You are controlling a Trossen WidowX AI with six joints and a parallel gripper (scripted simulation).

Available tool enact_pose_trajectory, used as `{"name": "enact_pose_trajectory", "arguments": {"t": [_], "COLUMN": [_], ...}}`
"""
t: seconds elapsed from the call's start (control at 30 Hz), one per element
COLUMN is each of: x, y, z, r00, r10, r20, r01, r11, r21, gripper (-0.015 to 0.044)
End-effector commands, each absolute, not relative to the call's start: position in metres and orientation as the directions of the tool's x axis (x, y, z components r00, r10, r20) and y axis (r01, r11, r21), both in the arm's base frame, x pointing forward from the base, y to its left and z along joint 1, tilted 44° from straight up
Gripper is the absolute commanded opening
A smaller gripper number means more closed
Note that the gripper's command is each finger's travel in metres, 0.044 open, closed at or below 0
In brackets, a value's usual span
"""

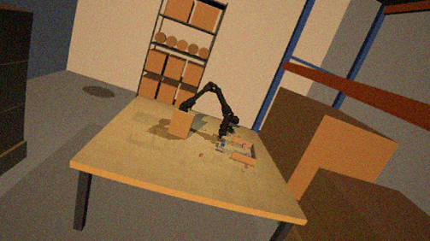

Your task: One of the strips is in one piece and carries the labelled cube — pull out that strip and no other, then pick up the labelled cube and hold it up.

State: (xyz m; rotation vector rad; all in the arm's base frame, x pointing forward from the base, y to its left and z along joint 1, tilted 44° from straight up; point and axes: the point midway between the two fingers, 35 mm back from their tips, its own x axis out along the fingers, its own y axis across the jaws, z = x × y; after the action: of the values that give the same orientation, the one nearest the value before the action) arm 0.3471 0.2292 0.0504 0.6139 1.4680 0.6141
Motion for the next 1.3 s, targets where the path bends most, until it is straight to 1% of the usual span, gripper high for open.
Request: {"name": "enact_pose_trajectory", "arguments": {"t": [0.0, 1.27], "x": [0.335, 0.277], "y": [0.233, 0.233], "z": [0.047, 0.047], "r00": [-0.004, -0.007], "r10": [0.705, 0.705], "r20": [-0.709, -0.709], "r01": [-0.004, -0.001], "r11": [0.709, 0.709], "r21": [0.705, 0.705], "gripper": [0.0, 0.0]}}
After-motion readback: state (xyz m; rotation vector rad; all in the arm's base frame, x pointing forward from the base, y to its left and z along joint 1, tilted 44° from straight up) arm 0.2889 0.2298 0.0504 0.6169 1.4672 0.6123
